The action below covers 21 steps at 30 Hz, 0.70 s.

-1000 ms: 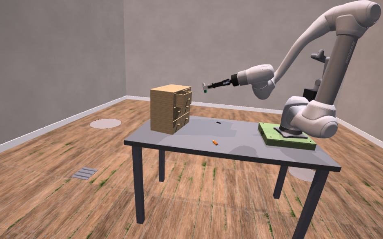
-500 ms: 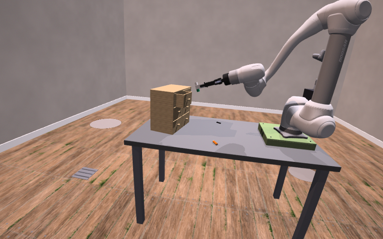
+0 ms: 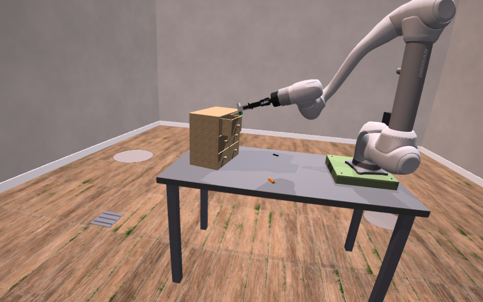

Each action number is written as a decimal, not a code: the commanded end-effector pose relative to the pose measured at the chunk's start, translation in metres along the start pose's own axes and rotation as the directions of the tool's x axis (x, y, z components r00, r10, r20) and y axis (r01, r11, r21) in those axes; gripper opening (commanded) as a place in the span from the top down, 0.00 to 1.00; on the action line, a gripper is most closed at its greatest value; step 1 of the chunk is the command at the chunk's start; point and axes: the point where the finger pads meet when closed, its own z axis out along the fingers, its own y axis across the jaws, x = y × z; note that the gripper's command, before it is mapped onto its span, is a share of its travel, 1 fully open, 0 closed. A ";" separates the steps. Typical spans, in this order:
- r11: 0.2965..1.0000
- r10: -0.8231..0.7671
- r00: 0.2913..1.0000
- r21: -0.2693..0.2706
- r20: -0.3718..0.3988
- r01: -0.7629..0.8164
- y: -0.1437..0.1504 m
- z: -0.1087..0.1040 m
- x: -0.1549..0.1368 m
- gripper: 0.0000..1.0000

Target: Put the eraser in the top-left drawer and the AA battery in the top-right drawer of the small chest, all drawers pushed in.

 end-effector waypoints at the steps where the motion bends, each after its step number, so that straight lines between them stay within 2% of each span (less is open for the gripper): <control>1: 1.000 0.000 1.000 0.000 0.000 0.000 0.000 0.005 0.002 0.89; 12: 1.000 0.000 1.000 0.000 0.000 0.000 0.000 0.027 0.010 0.89; 21: 1.000 0.000 1.000 0.000 0.000 0.000 0.000 0.033 0.012 0.89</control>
